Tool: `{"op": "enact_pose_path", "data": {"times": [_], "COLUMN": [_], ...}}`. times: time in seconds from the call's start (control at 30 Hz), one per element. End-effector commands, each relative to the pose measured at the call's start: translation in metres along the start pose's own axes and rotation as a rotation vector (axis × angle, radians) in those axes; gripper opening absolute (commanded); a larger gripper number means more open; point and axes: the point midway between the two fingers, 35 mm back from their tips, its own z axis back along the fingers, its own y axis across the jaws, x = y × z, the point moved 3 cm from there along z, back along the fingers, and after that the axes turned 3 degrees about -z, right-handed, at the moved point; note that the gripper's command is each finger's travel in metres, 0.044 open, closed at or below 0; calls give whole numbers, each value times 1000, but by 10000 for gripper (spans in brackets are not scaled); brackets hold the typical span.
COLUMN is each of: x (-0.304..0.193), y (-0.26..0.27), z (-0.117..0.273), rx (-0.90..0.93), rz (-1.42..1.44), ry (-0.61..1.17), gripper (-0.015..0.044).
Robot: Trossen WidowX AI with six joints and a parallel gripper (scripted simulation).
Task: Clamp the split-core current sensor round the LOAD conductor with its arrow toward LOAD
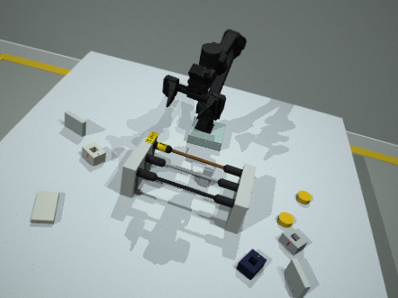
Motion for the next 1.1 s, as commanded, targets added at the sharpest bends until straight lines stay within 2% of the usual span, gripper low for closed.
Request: {"op": "enact_pose_path", "data": {"times": [0.0, 0.07, 0.43, 1.07], "x": [-41, -53, -79, -80], "y": [-49, -62, -90, -91], "z": [4, 13, 56, 59], "rx": [-170, -219, -341, -347], "rz": [-49, -82, -217, -226], "ry": [420, 551, 928, 948], "gripper": [440, 440, 440, 440]}}
